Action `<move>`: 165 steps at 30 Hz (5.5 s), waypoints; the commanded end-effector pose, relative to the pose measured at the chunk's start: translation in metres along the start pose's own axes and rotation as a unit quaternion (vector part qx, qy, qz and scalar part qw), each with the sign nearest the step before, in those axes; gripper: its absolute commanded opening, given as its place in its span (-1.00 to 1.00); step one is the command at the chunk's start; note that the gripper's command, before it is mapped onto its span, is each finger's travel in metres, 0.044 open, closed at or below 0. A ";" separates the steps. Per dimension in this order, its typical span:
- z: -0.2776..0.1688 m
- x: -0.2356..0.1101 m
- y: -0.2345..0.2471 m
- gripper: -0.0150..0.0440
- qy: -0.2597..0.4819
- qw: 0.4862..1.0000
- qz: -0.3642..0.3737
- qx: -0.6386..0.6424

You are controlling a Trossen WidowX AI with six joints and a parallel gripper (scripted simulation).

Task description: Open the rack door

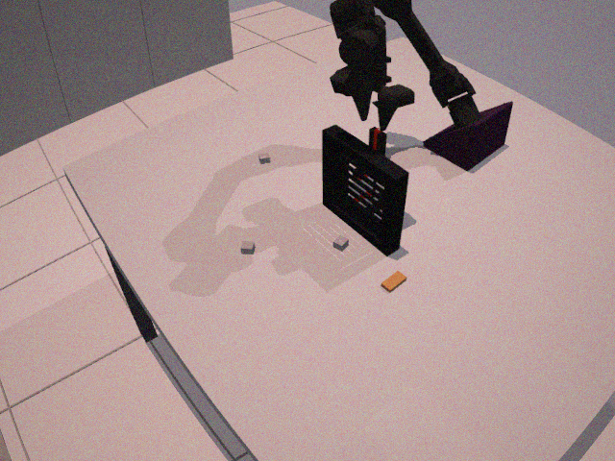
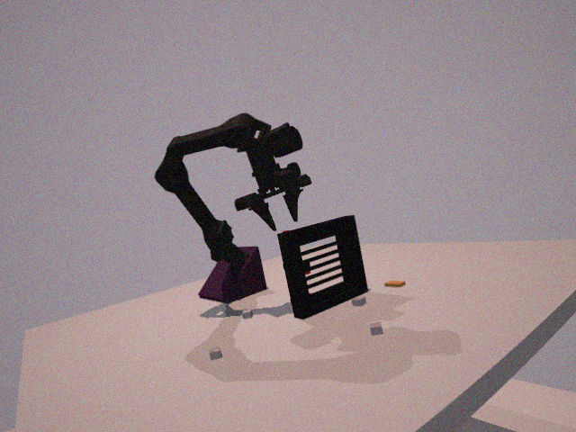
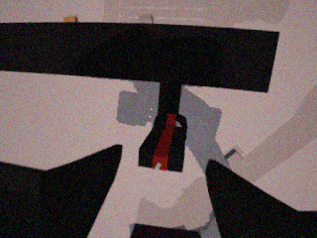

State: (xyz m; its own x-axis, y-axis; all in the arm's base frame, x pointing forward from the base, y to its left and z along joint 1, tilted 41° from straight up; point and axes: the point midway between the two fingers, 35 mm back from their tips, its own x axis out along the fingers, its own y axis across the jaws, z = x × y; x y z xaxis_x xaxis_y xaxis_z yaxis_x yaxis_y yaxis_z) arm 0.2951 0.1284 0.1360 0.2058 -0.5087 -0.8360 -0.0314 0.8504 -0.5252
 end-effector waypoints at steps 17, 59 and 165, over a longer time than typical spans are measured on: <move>-0.008 0.002 0.009 0.48 0.022 0.996 -0.070 -0.051; -0.012 0.061 -0.001 0.12 0.022 0.996 -0.072 -0.051; -0.012 0.061 -0.001 0.48 -0.013 0.908 -0.074 0.412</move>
State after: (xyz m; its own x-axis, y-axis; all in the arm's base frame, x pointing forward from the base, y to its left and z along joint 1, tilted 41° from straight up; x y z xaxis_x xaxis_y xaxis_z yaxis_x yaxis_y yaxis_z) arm 0.2962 0.0953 0.0838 0.1722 -0.6314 -0.7561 0.8477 0.4860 -0.2127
